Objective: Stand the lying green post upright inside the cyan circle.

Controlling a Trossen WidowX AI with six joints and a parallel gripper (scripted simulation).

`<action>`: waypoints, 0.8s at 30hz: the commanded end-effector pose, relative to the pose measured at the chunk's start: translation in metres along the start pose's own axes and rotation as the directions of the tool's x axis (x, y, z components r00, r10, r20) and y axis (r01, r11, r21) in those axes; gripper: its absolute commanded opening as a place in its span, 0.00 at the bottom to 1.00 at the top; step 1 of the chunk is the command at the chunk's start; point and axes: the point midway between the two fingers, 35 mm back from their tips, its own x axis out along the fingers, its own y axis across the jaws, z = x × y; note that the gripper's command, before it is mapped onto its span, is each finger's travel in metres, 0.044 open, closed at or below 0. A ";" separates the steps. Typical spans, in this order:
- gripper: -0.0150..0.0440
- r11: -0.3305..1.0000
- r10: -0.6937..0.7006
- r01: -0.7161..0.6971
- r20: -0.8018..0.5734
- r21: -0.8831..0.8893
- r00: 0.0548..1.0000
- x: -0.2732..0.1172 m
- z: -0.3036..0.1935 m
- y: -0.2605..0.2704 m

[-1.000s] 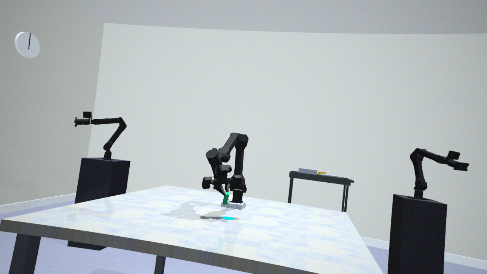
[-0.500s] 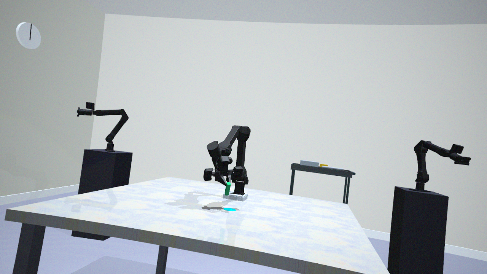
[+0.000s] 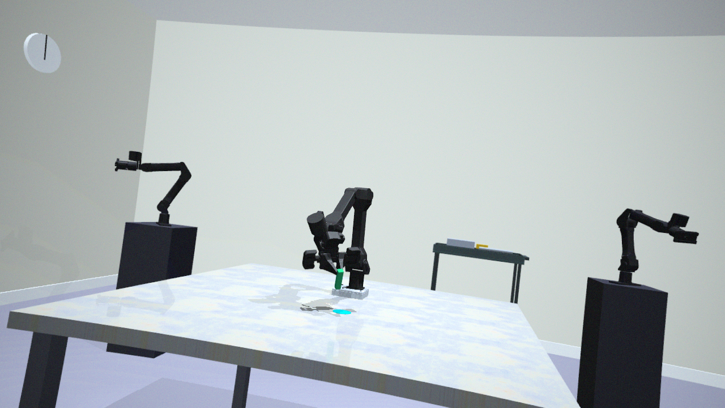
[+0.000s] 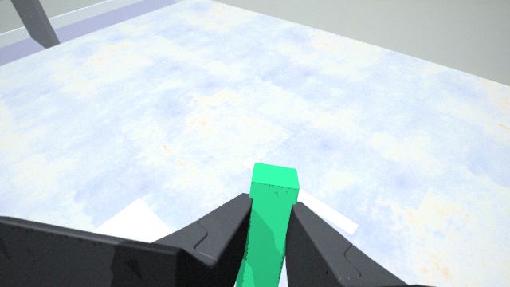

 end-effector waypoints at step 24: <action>0.29 0.999 0.041 -0.036 0.146 -0.037 0.988 -0.018 -0.005 0.009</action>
